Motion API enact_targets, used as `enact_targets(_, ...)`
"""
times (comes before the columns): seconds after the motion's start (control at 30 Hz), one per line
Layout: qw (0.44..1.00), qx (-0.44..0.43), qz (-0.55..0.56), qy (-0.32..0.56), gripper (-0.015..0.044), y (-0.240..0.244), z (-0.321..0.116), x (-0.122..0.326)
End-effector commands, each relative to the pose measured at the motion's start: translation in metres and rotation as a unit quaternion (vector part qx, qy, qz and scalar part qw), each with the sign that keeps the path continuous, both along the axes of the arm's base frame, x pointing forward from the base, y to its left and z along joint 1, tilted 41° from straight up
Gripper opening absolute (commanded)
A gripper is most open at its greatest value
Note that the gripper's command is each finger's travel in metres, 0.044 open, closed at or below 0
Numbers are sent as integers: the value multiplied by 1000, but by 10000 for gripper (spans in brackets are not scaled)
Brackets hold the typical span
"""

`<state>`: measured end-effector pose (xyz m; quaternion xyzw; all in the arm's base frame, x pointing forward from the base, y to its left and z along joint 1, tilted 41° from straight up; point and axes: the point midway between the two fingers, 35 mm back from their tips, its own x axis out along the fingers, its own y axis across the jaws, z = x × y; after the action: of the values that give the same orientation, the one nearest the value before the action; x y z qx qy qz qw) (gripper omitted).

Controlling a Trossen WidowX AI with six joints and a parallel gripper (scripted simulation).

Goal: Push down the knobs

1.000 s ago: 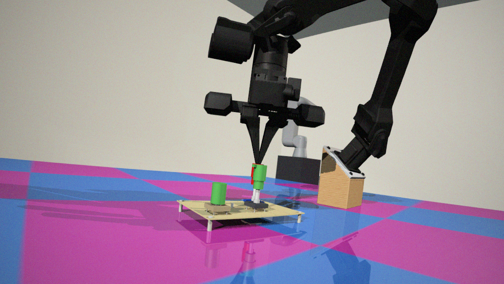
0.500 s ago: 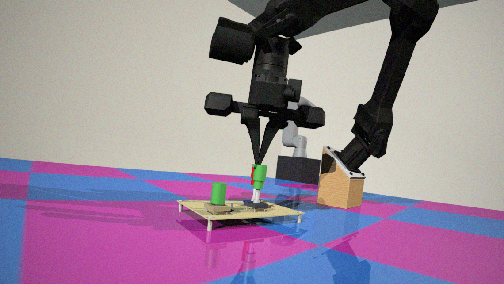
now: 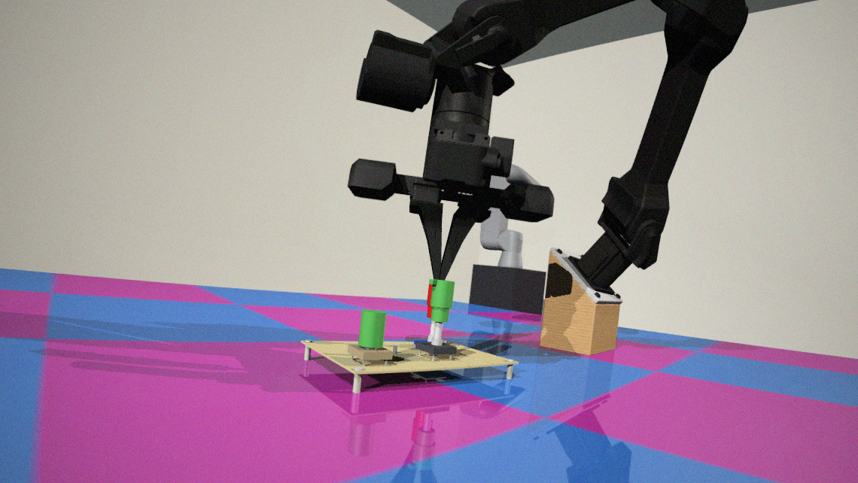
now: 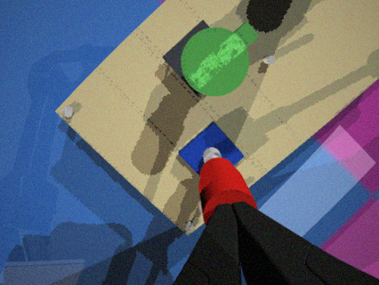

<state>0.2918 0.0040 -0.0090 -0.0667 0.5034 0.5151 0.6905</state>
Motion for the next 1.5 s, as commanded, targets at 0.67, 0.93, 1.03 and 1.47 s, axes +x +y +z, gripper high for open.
enact_targets(0.67, 1000, 4, 11, 1, 0, 15, -14, 1)
enact_targets(0.93, 1000, 4, 11, 1, 0, 17, -17, 1)
enact_targets(1.03, 1000, 4, 11, 1, 0, 17, -17, 1)
enact_targets(1.47, 1000, 4, 11, 1, 0, 17, -17, 1)
